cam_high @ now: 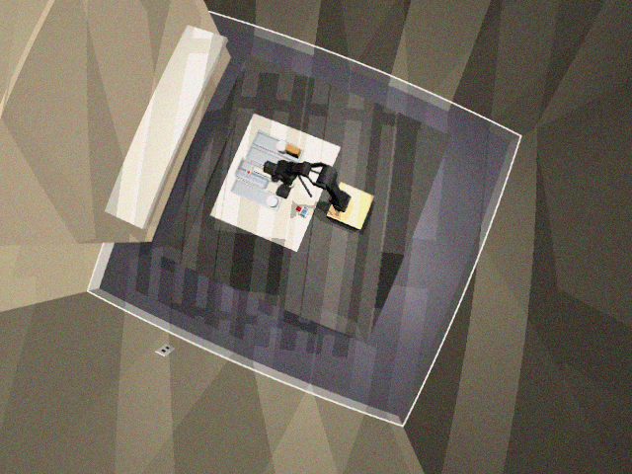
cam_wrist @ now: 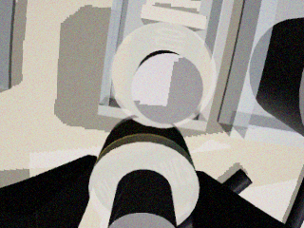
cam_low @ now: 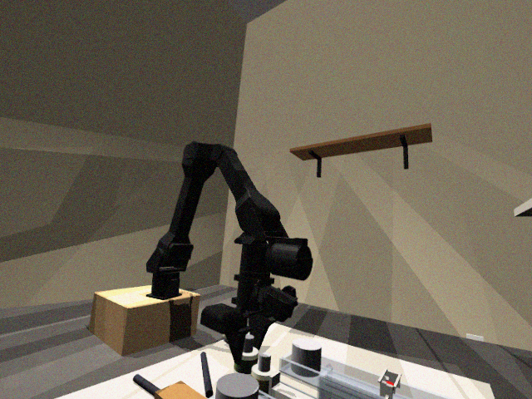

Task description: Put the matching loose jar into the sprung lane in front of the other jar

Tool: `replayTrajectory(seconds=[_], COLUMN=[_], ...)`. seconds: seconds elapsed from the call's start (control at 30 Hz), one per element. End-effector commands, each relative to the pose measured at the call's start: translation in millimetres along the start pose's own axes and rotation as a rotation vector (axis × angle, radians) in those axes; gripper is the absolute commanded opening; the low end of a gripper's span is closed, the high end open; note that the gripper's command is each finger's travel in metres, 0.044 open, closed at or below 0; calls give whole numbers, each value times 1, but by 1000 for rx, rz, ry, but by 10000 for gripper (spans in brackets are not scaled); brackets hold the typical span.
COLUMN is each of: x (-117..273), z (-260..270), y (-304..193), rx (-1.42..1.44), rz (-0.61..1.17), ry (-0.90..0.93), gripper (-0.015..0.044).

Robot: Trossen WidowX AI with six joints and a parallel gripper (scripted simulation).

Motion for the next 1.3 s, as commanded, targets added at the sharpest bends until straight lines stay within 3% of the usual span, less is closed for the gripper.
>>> replayTrajectory(seconds=[0.0,1.27], x=[3,5], z=[-3,-7], y=[9,25], rx=[2,2], rz=[-29,-31], ry=[-11,-11], gripper=[0,0])
Point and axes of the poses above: the point midway between the two fingers, 35 mm back from their tips, its own x axis back along the fingers, its own z axis across the jaws, y = z × x, the point moved 6 cm from there along x, back along the fingers, and after that the axes turned 15 degrees about x, right-handed, at the moved point
